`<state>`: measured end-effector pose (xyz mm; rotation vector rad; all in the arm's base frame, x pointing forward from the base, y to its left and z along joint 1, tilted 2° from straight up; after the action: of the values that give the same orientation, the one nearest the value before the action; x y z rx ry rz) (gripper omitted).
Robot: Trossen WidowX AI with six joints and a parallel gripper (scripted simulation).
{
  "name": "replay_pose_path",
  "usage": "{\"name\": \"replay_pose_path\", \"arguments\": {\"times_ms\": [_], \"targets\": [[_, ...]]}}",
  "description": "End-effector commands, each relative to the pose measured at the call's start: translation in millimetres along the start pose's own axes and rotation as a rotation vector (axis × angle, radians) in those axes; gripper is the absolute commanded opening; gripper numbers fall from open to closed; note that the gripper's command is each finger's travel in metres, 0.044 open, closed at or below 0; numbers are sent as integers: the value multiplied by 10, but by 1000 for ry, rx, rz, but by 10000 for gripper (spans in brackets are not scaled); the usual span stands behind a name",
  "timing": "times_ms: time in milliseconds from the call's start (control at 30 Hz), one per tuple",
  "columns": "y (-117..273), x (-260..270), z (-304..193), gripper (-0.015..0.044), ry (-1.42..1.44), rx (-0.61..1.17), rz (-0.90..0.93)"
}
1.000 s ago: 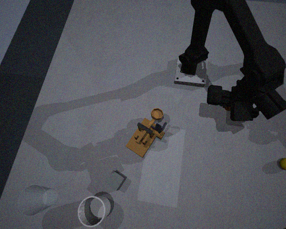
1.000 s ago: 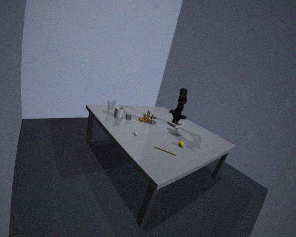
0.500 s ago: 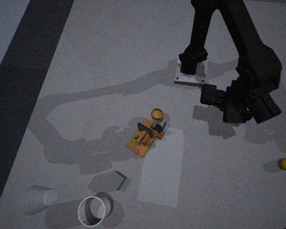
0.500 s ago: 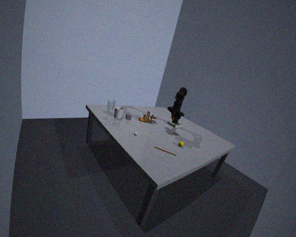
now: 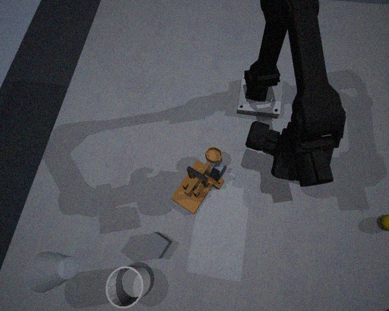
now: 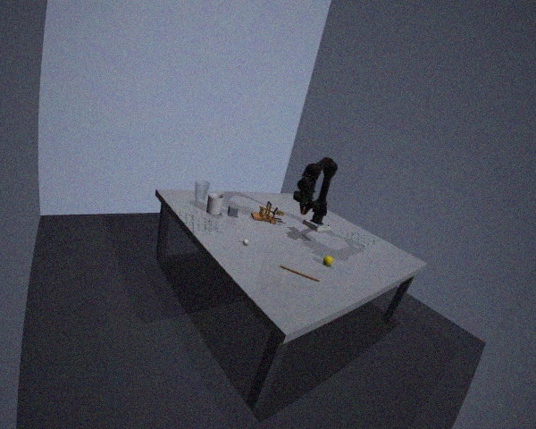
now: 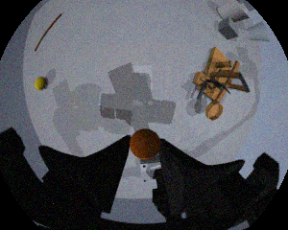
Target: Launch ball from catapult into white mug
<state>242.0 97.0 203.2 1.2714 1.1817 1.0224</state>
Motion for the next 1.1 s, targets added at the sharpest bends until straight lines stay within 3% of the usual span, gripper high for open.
{"name": "replay_pose_path", "arguments": {"times_ms": [0, 1067], "targets": [[-27, -137, 108, 0, -20, 27, -2], [-294, -1548, 626, 0, -222, 230, 48]]}}
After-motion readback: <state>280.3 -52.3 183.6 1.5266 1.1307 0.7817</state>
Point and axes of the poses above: the point midway between the two fingers, 35 mm back from their tips, its own y axis back along the fingers, its own x axis across the jaws, z = x × y, the point moved 7 cm from there along y, back along the fingers, and after that the axes turned 4 degrees about -y, right-handed, at the moved point
